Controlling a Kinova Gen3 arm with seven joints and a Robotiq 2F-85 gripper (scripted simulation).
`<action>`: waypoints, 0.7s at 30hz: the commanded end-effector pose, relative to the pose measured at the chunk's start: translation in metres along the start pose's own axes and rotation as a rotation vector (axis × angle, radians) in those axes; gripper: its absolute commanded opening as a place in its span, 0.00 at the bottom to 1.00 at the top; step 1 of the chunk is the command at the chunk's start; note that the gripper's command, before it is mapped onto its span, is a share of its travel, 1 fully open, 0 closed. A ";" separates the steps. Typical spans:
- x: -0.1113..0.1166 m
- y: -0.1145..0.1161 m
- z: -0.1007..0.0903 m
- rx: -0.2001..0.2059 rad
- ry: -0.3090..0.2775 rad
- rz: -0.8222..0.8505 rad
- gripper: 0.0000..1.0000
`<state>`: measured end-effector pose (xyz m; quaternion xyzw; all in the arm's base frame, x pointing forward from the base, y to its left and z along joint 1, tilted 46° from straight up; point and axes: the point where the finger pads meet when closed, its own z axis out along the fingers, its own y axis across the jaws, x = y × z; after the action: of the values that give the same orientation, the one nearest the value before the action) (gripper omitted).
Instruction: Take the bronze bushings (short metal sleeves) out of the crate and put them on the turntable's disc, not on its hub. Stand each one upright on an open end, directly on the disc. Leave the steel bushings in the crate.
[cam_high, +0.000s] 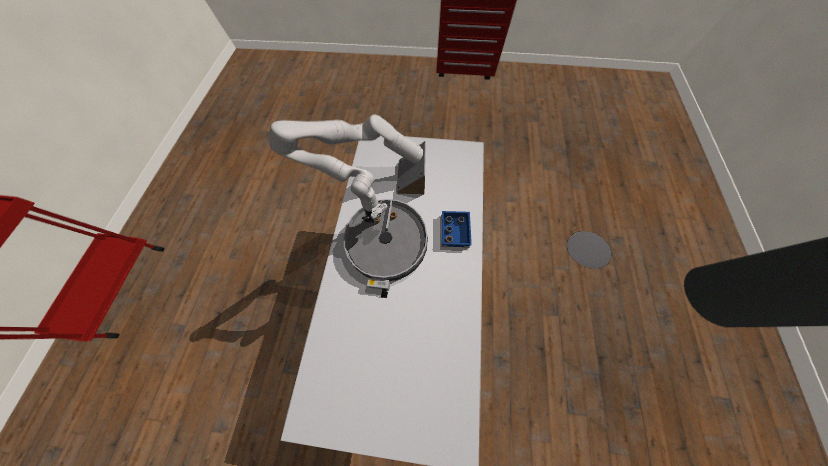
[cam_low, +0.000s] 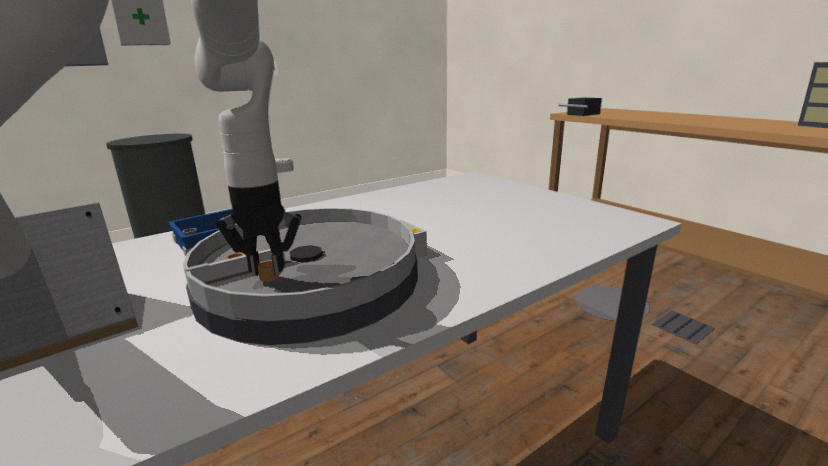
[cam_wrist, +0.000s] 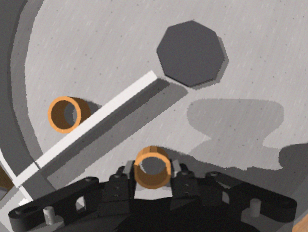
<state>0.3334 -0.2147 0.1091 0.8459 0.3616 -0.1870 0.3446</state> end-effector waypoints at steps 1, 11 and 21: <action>0.000 0.000 0.000 0.000 0.001 0.000 0.00; 0.000 0.000 0.003 0.000 0.001 0.000 0.00; 0.000 0.000 0.003 0.000 0.001 0.000 0.00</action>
<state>0.3329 -0.2174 0.1063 0.8459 0.3616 -0.1874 0.3443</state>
